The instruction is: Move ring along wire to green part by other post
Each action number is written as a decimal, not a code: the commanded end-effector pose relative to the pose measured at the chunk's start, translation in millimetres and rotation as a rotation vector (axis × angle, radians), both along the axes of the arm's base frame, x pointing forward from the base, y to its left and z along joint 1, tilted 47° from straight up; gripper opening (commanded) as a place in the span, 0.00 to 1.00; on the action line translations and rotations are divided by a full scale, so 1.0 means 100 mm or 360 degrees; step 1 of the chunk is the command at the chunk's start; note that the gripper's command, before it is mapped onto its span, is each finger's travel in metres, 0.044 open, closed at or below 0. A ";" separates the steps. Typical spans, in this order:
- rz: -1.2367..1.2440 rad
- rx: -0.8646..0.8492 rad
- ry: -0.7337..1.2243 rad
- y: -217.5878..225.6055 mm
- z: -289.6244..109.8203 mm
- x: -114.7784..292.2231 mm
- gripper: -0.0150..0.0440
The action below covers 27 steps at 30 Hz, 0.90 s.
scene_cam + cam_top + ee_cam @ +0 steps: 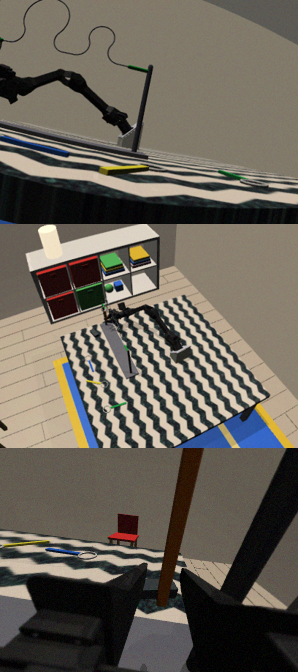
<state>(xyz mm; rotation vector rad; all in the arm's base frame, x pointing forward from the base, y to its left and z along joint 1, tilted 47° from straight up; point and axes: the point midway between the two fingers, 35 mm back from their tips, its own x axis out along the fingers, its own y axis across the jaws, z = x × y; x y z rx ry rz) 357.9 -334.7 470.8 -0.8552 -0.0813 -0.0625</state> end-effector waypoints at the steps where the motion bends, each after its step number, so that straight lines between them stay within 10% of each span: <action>1: -0.0006 -0.0004 -0.0001 -0.01 0.01 0.07 0.53; 27: -0.0006 -0.0004 -0.0002 0.00 0.02 0.17 0.53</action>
